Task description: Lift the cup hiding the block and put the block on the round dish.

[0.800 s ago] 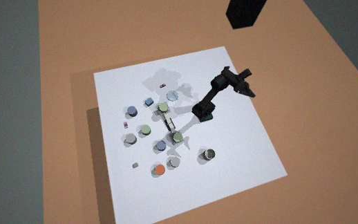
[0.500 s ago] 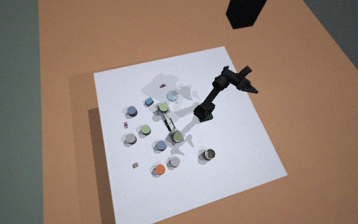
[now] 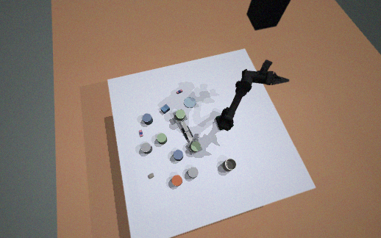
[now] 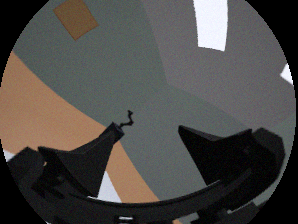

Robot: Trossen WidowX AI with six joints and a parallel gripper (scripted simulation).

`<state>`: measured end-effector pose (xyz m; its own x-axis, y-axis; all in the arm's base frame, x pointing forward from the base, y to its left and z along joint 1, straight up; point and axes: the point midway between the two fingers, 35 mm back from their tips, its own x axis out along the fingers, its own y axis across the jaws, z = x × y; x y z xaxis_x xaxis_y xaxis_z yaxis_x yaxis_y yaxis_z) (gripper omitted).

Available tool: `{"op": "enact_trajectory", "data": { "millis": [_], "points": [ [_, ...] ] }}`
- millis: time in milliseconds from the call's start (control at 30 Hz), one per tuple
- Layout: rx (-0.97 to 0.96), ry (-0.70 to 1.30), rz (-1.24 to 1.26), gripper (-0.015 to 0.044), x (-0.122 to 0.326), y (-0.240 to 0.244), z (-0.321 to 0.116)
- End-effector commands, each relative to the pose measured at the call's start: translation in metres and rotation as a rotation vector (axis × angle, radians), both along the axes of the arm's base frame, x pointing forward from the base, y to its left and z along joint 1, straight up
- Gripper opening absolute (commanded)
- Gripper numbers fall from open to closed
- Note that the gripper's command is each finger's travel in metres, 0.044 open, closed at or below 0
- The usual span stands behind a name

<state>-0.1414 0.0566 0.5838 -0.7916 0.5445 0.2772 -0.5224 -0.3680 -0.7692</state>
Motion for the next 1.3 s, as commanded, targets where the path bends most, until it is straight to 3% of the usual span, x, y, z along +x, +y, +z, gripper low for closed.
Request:
{"op": "enact_trajectory", "data": {
  "millis": [0, 633, 1267],
  "points": [
    [0.025, 0.024, 0.09, 0.044, -0.007, -0.016, 0.0],
    [0.147, 0.104, 0.653, 0.044, -0.017, -0.128, -0.011],
    [0.217, 0.105, 1.251, 0.044, 0.033, -0.232, -0.047]
  ]
}}
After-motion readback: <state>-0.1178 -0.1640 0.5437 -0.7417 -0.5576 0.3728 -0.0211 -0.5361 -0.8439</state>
